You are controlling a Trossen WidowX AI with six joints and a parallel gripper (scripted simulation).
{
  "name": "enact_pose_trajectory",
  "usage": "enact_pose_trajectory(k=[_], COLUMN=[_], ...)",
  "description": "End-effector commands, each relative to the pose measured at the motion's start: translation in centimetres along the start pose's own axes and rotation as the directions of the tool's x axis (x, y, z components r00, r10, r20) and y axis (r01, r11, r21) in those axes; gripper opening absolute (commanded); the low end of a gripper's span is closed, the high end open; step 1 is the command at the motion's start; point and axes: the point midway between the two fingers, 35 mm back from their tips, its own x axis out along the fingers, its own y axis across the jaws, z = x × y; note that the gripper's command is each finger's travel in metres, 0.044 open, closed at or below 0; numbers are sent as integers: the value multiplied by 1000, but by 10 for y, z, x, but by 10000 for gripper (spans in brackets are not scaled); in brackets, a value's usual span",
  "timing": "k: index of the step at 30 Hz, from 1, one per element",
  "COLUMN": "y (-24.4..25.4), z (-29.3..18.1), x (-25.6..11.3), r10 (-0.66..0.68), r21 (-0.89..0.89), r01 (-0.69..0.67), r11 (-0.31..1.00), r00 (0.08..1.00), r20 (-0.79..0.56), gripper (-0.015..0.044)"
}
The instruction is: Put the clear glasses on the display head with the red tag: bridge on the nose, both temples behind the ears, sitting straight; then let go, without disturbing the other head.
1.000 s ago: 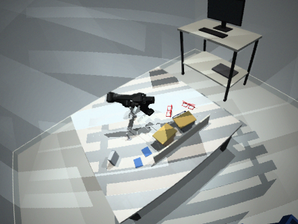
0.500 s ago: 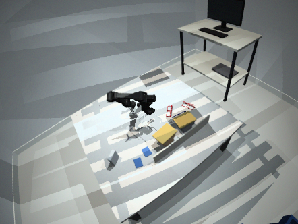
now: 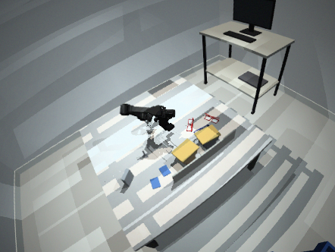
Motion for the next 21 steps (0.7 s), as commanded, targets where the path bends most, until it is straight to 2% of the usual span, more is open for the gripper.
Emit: enact_pose_trajectory(k=[1, 21], y=[1, 2], z=[0, 2], x=[5, 25], r10=[6, -14], r21=[-6, -7], r01=[-6, 14], r11=[1000, 1000], r00=[1000, 1000], r20=[6, -11], gripper=[0, 0])
